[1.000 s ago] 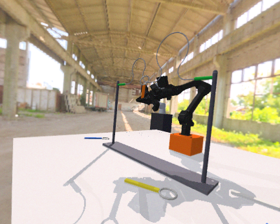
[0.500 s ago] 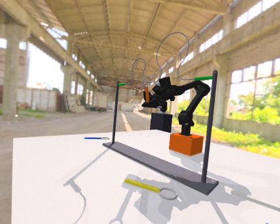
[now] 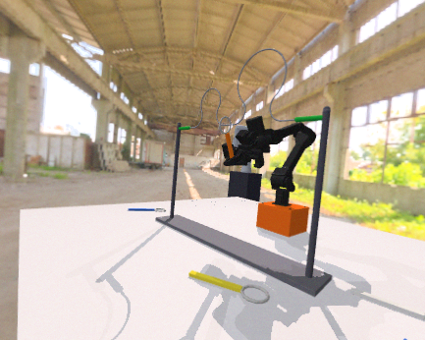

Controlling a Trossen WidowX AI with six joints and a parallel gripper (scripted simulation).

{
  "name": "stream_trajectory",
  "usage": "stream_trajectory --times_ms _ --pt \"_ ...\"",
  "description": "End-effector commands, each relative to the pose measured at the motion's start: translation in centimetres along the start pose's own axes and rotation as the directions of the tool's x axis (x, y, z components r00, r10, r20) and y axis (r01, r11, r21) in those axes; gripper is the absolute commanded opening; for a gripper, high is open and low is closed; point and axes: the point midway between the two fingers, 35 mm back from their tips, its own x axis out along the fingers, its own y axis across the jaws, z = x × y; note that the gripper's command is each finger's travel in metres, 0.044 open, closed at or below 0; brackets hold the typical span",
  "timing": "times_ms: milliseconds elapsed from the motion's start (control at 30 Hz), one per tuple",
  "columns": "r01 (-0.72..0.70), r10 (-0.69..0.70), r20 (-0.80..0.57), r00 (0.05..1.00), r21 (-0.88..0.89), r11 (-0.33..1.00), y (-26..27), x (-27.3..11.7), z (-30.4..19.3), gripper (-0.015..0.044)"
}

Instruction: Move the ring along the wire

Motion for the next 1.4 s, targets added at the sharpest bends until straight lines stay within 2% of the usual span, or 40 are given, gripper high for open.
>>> stream_trajectory --times_ms 0,833,1367 --pt "-0.016 0.017 -0.004 1.000 0.038 0.999 0.9 -0.2 0.1 -0.0150" --pt "-0.070 0.072 -0.010 0.997 0.133 0.989 4.6 -0.8 0.3 -0.0150" --pt "-0.175 0.187 -0.007 0.982 0.326 0.929 8.5 -1.8 1.2 -0.0150"
